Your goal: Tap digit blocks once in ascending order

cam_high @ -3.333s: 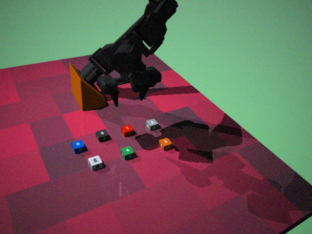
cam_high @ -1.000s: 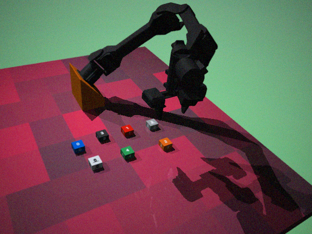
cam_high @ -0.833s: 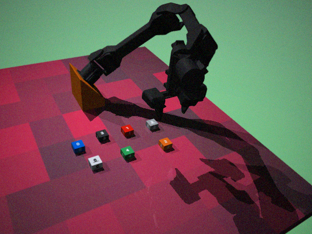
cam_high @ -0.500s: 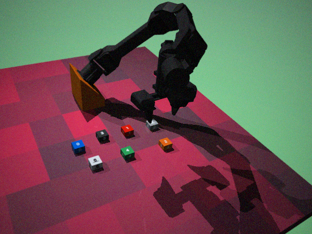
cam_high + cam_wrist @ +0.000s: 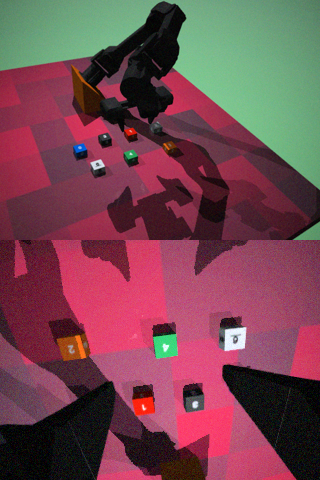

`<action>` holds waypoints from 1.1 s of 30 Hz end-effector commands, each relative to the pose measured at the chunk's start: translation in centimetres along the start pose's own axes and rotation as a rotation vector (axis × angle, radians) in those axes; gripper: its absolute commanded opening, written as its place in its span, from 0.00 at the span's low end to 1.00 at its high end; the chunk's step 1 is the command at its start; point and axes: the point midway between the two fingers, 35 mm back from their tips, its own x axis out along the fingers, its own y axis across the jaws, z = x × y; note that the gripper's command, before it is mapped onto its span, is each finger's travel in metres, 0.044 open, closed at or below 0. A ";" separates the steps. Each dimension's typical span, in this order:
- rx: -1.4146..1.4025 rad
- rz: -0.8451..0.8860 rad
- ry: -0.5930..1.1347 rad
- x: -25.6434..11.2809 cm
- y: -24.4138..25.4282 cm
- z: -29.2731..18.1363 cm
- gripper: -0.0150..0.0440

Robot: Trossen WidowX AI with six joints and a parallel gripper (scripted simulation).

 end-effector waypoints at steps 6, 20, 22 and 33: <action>-0.007 -0.005 -0.007 -0.2 0.0 0.0 0.93; -0.008 -0.012 -0.007 -0.4 -11.0 -1.7 0.93; -0.008 -0.012 -0.007 -0.4 -11.3 -1.8 0.93; -0.008 -0.012 -0.007 -0.4 -11.3 -1.8 0.93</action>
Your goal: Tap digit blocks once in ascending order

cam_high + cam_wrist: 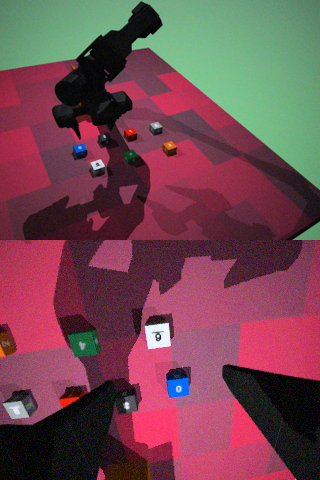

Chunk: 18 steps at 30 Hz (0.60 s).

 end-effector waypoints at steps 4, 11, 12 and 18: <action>-0.007 -0.008 -0.006 -0.3 -0.1 0.1 0.93; -0.007 -0.008 -0.006 -0.3 -0.1 0.1 0.93; -0.007 -0.008 -0.006 -0.3 -0.1 0.1 0.93; -0.004 -0.012 -0.004 -0.4 -2.0 -5.9 0.93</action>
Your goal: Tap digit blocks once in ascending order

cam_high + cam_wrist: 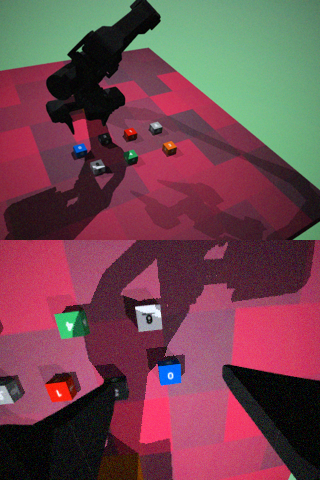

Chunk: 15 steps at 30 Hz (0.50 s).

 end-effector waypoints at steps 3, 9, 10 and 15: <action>0.017 -0.003 -0.007 -0.3 -1.4 -5.4 0.93; 0.017 -0.003 -0.007 -0.3 -1.4 -5.4 0.93; 0.017 -0.003 -0.007 0.0 -1.4 -5.4 0.89; 0.016 -0.001 -0.008 6.8 -1.4 -5.2 0.67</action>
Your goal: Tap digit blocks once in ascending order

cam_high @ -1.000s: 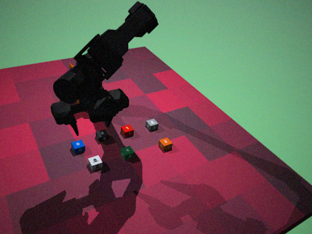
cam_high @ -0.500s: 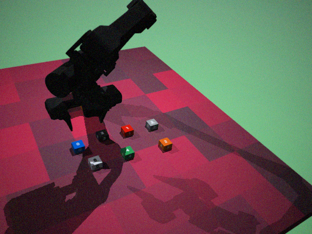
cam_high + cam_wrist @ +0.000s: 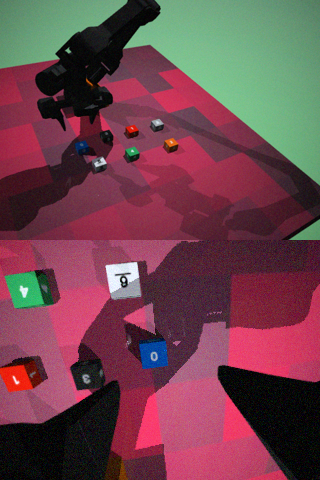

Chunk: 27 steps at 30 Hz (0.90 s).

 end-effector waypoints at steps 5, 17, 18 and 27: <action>0.007 0.025 0.019 4.8 0.7 -0.7 0.44; 0.007 0.025 0.019 4.9 0.7 -0.7 0.29; 0.007 0.025 0.019 5.1 0.7 -0.6 0.29; 0.007 0.025 0.018 6.5 0.8 -0.6 0.29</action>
